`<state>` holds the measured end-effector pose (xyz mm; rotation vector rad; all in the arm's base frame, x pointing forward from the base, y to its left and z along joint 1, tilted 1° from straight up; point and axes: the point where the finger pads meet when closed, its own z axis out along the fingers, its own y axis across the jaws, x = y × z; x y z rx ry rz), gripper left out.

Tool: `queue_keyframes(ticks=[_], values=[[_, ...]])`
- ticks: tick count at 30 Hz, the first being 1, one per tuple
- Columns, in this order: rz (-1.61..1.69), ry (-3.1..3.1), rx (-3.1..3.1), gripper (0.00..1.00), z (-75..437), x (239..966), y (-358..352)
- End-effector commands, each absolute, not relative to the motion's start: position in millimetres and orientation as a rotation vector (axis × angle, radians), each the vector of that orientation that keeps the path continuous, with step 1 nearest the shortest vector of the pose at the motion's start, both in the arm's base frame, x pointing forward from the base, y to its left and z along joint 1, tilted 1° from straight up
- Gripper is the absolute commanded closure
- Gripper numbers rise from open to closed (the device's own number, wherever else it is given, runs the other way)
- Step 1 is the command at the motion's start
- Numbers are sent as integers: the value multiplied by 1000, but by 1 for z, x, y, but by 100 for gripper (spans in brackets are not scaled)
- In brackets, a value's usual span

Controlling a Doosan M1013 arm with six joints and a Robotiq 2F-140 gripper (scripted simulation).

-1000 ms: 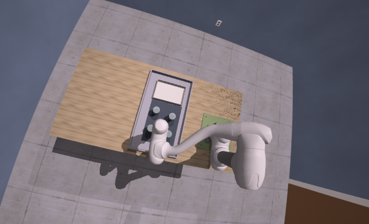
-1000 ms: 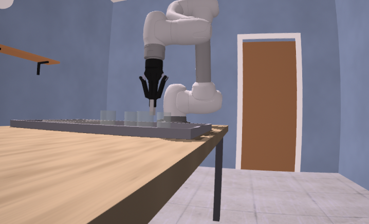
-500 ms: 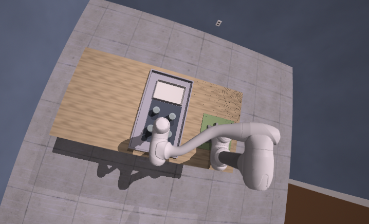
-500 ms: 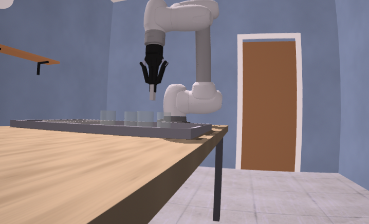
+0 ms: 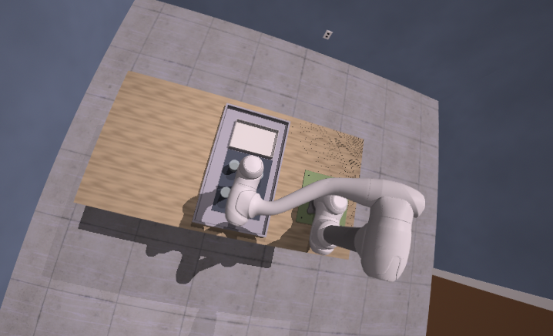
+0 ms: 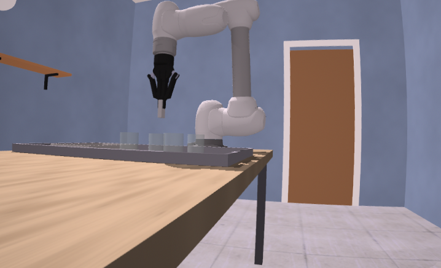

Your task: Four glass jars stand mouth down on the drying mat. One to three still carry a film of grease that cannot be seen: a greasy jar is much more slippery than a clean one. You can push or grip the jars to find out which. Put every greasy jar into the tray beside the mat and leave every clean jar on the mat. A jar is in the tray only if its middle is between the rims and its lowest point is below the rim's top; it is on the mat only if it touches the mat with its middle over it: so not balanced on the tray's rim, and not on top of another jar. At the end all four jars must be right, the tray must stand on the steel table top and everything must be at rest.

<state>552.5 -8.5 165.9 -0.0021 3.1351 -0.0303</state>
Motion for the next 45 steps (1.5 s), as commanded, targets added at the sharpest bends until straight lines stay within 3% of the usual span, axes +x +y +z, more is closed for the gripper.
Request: queue_keyframes(ticks=[1,7,25,45], values=[[-25,3141,-13,100,165,541,-44],[-25,3141,-13,100,166,536,-68],[-25,3141,-13,100,89,536,-69],[-25,3141,-13,100,89,535,-69]])
